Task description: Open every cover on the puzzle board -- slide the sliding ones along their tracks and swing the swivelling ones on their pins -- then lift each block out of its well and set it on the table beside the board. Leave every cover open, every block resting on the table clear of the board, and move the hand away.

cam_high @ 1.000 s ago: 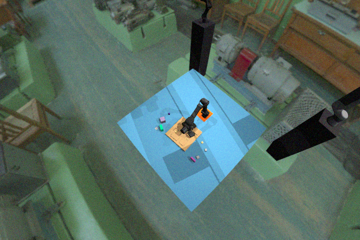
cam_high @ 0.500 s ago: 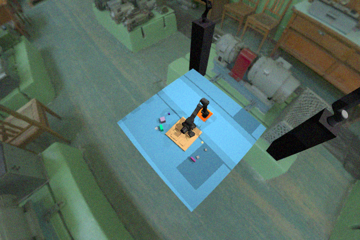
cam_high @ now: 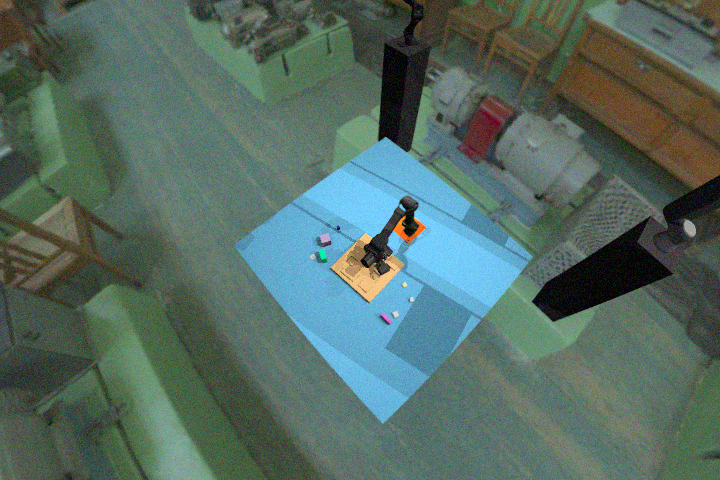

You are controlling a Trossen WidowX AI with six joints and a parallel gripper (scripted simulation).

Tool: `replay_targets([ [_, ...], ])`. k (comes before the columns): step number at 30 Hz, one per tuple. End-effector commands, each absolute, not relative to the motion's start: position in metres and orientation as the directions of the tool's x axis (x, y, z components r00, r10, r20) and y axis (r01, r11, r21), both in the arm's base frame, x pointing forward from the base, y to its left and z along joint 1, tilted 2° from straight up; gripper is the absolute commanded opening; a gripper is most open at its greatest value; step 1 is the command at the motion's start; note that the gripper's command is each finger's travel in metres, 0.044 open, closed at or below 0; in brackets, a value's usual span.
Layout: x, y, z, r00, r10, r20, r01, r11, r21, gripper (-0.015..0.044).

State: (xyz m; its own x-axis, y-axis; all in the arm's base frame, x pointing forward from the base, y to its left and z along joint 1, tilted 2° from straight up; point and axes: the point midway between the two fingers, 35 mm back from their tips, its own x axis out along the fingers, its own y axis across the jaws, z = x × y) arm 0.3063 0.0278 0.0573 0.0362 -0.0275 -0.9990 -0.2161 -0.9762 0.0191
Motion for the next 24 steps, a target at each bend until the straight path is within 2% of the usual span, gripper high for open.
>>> replay_targets([
  [1,0.3062,0.0271,0.0520,0.031,-0.031,-0.999,-0.214,-0.976,0.024,0.0144],
  [10,0.3062,0.0271,0.0520,0.031,-0.031,-0.999,-0.214,-0.976,0.024,0.0144],
  [19,0.3063,0.0278,0.0573,0.036,-0.028,-0.999,-0.216,-0.976,0.019,0.0083],
  [24,0.3063,0.0278,0.0573,0.036,-0.028,-0.999,-0.216,-0.976,0.019,0.0080],
])
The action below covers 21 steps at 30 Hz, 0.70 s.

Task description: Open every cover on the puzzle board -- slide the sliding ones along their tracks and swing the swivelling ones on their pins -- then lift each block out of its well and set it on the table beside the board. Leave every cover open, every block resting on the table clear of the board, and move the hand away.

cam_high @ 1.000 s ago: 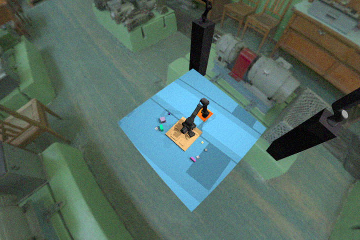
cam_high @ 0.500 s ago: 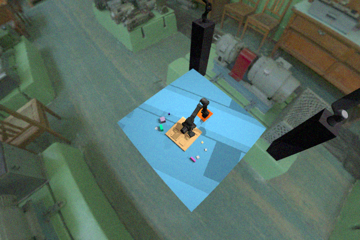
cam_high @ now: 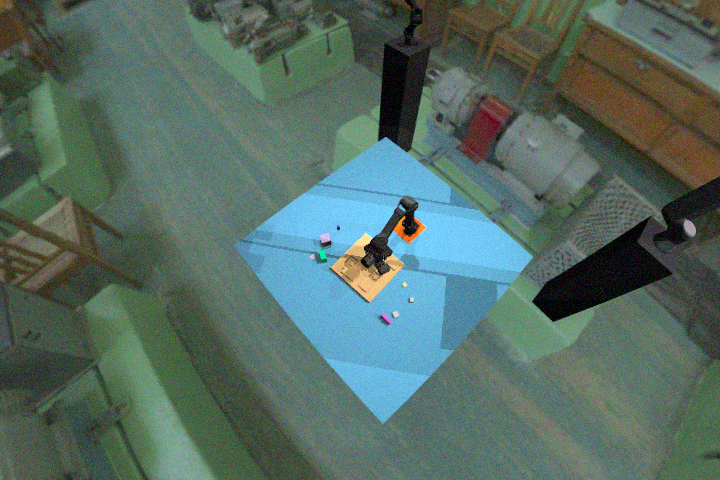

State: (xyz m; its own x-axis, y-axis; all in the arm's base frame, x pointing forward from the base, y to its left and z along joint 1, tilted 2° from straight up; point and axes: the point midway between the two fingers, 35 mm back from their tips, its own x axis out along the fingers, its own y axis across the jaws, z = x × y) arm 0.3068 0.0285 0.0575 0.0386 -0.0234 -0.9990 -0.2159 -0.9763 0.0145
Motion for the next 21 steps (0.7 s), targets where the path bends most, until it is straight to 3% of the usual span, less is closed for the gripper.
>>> replay_targets([
  [1,0.306,0.028,0.057,0.036,-0.028,-0.999,-0.216,-0.976,0.019,0.0080],
  [8,0.306,0.028,0.063,0.036,-0.028,-0.999,-0.216,-0.976,0.020,0.0080],
  [11,0.306,0.029,0.061,0.032,-0.024,-0.999,-0.355,-0.935,0.011,0.0001],
  [16,0.306,0.029,0.067,0.032,-0.025,-0.999,-0.754,-0.657,-0.008,0.0000],
  [21,0.306,0.029,0.073,0.032,-0.026,-0.999,-0.974,-0.224,-0.026,0.0000],
])
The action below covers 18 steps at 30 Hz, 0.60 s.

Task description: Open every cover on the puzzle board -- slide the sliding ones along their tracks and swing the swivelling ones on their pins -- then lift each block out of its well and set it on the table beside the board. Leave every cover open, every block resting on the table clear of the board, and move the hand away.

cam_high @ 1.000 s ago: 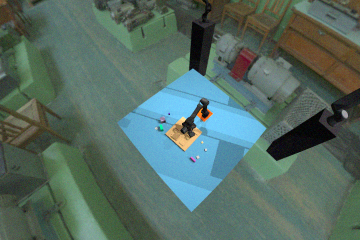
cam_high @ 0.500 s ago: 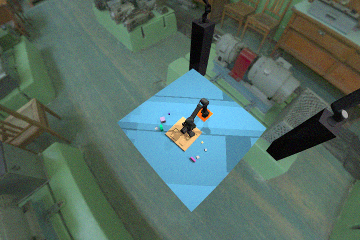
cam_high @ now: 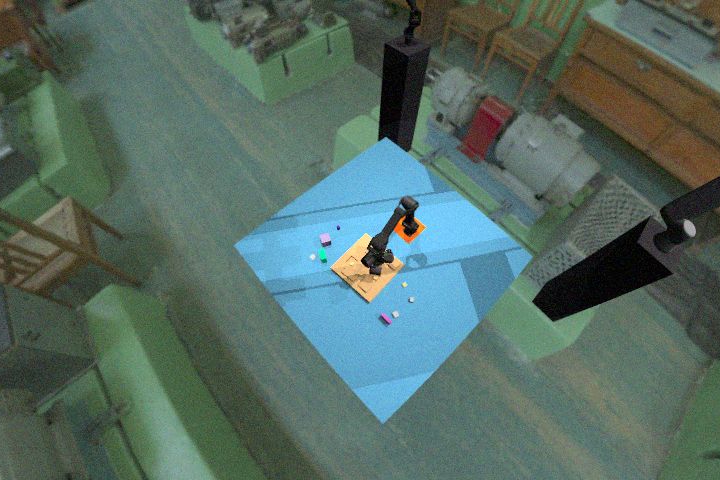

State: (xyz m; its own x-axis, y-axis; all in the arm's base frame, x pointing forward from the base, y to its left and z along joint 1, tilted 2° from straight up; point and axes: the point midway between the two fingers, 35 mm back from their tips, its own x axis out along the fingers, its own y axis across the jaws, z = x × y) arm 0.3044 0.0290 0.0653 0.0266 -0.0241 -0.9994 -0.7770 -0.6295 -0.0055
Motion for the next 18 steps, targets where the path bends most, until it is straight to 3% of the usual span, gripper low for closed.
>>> replay_targets([
  [1,0.306,0.030,0.075,0.032,-0.026,-0.999,-0.991,-0.128,-0.029,0.0000],
  [5,0.306,0.030,0.080,0.032,-0.026,-0.999,-0.964,0.262,-0.038,0.0000],
  [9,0.306,0.030,0.085,0.032,-0.027,-0.999,-0.790,0.611,-0.042,0.0000],
  [18,0.306,0.031,0.094,0.032,-0.028,-0.999,-0.308,0.951,-0.036,0.0000],
])
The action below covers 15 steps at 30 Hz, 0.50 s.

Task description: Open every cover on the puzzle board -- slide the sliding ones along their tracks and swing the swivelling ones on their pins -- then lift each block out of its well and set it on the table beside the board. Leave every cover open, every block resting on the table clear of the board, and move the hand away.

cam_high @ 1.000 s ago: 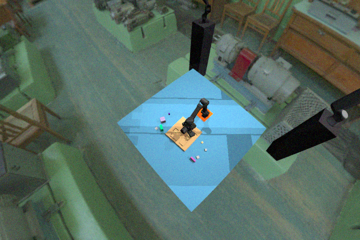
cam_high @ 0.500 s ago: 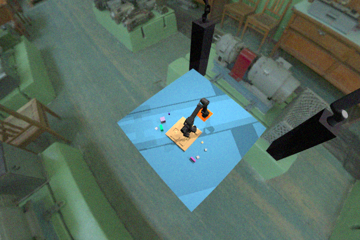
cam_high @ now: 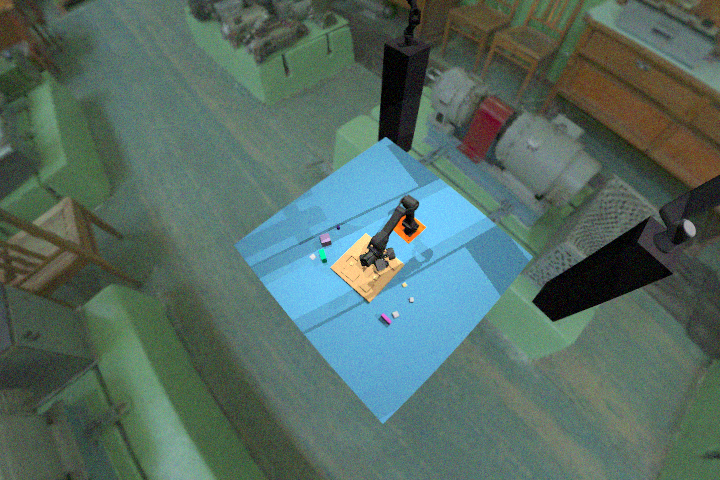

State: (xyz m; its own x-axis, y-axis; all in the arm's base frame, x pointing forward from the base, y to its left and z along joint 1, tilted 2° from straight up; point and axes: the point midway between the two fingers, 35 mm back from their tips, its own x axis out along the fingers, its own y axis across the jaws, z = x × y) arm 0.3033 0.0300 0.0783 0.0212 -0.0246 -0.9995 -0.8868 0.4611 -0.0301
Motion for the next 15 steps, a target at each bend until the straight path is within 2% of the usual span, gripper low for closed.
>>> replay_targets([
  [1,0.306,0.031,0.094,0.032,-0.028,-0.999,-0.247,0.968,-0.035,0.0000],
  [8,0.306,0.031,0.100,0.032,-0.028,-0.999,0.200,0.979,-0.021,0.0000],
  [15,0.305,0.031,0.106,0.032,-0.029,-0.999,0.607,0.795,-0.004,0.0000],
])
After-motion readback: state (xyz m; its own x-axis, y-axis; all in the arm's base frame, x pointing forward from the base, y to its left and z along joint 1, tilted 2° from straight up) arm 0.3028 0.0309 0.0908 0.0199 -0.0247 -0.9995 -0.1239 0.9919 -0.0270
